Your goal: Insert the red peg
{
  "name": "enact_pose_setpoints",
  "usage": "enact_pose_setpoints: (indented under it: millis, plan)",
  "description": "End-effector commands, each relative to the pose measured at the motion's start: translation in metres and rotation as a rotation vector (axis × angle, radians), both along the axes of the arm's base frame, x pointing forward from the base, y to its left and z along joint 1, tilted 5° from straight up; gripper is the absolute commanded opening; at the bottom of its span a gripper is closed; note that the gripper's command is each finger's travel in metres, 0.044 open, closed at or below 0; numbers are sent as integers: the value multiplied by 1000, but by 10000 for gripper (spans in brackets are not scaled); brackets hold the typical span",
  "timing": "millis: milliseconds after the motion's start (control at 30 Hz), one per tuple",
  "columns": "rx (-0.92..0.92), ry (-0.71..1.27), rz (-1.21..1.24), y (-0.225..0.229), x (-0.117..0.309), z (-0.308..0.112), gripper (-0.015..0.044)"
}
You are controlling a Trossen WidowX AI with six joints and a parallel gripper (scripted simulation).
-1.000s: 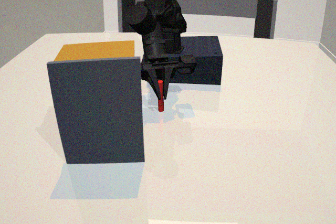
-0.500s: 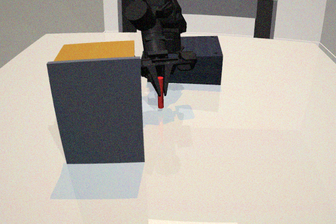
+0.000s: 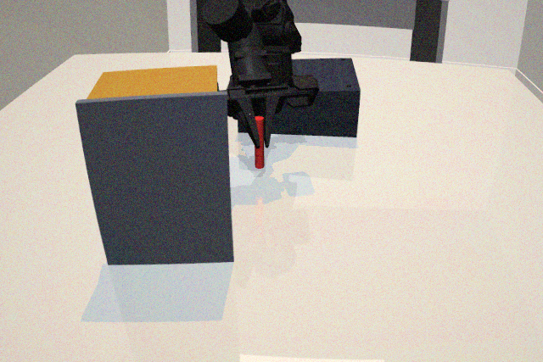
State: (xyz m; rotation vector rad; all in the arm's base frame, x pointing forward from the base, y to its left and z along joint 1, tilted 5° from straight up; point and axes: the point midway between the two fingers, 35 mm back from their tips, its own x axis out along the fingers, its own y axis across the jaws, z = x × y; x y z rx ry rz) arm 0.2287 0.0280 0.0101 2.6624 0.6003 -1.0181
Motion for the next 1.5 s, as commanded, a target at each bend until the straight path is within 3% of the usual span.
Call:
enact_pose_setpoints:
  millis: [0,800,1467]
  plan:
    - [-1,-4,-7,-1,2,6,0]
    - [0,-6,-5,4,0,27,0]
    - [-10,2,-2,-14,21,36,0]
